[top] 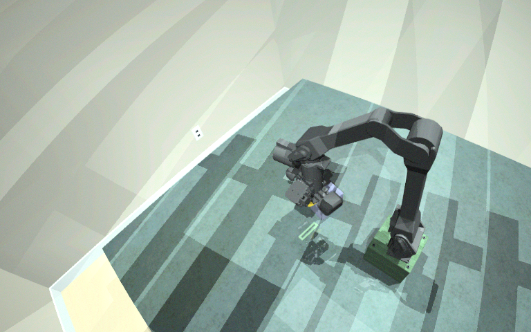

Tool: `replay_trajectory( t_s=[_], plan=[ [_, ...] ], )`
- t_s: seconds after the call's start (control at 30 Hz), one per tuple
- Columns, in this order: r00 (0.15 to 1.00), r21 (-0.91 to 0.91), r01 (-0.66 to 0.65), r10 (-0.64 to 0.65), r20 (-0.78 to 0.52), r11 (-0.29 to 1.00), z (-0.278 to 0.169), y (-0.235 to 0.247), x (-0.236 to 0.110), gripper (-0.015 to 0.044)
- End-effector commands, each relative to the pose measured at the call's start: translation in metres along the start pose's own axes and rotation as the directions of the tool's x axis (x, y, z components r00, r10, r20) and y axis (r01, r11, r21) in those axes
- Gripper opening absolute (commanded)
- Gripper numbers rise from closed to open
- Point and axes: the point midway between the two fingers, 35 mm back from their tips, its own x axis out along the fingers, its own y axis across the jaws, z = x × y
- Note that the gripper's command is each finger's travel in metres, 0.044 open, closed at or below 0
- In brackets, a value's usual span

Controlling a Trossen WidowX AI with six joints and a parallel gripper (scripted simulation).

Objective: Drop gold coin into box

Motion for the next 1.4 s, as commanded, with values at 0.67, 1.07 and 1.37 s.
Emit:
replay_trajectory(
  t_s=[0.67,1.07,1.37],
  plan=[
    [1.0,-0.001,0.002,-0.002,-0.011,1.0,-0.06,-0.009,-0.001,0.0],
    [1.0,0.002,0.002,-0.002,-0.006,1.0,-0.055,-0.009,-0.001,0.0],
    [1.0,-0.001,0.001,-0.001,-0.006,1.0,-0.06,-0.007,-0.001,0.0]
  ],
)
